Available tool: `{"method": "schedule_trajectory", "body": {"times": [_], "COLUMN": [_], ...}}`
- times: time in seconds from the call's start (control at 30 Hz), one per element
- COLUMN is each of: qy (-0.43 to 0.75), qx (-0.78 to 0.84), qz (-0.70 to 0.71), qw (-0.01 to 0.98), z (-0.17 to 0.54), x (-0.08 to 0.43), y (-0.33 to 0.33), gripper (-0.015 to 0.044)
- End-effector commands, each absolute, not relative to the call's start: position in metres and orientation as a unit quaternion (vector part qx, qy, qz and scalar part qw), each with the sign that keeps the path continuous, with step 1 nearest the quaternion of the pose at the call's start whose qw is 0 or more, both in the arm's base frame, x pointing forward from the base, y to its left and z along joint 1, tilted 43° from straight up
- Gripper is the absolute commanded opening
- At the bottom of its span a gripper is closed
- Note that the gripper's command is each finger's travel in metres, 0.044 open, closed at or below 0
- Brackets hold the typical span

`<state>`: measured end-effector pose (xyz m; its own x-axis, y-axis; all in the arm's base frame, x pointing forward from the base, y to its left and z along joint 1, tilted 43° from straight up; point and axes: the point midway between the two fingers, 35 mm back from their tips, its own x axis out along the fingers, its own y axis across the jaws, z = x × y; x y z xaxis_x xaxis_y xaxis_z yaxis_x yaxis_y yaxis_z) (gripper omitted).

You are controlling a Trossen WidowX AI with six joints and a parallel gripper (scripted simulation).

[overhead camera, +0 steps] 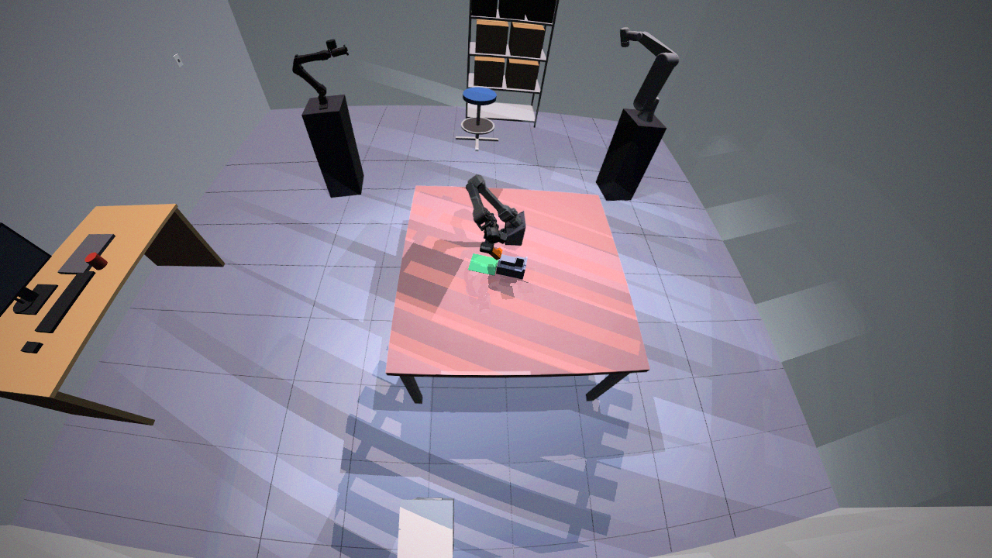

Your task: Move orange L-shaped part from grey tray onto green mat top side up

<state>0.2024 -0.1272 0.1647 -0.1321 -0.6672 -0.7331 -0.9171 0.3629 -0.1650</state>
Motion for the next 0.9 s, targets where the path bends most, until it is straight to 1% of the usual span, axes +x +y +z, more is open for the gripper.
{"method": "schedule_trajectory", "body": {"times": [0.0, 0.23, 0.87], "qy": [0.733, 0.733, 0.733], "qx": [-0.542, -0.543, -0.543], "qz": [0.162, 0.162, 0.161], "qw": [0.377, 0.376, 0.376], "z": [0.178, 0.192, 0.173], "x": [0.195, 0.184, 0.181], "y": [-0.137, -0.150, -0.167], "gripper": [0.0000, 0.0000, 0.0000]}}
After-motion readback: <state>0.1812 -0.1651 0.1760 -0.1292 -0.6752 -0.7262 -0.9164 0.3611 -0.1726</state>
